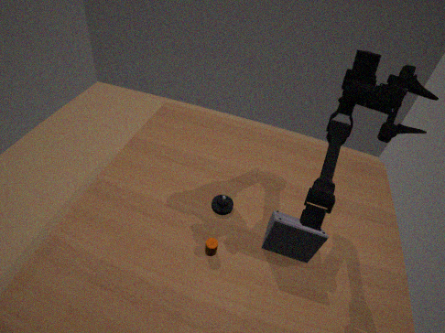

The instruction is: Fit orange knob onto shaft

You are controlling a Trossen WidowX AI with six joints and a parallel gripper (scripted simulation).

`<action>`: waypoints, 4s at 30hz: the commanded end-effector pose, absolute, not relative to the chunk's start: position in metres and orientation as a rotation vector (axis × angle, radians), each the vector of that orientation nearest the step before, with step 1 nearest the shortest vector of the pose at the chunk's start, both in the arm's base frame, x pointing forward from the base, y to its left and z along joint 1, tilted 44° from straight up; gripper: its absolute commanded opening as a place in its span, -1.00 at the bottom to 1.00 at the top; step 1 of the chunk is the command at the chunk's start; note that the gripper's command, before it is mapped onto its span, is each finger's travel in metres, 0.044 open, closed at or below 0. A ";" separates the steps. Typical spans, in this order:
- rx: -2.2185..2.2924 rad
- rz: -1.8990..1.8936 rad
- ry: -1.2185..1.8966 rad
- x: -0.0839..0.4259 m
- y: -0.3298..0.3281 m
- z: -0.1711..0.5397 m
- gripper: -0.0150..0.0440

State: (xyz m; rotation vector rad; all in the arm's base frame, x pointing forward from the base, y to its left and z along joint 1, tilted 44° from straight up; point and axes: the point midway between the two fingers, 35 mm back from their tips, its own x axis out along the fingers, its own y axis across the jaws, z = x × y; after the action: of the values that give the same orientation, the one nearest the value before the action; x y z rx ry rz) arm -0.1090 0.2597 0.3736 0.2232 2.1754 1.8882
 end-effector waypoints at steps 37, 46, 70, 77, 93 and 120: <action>-0.444 0.743 1.507 0.204 0.303 0.039 1.00; -1.027 0.484 1.590 0.270 0.195 -0.037 1.00; -1.497 0.391 1.735 0.295 0.085 -0.102 1.00; -1.498 0.391 1.735 0.294 0.076 -0.109 1.00; -1.498 0.391 1.735 0.296 0.058 -0.128 1.00; -1.501 0.387 1.737 0.295 0.029 -0.156 1.00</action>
State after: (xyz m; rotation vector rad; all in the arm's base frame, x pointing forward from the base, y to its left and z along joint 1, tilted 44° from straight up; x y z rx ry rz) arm 0.2987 0.0330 -0.1531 -1.4913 1.7270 0.3818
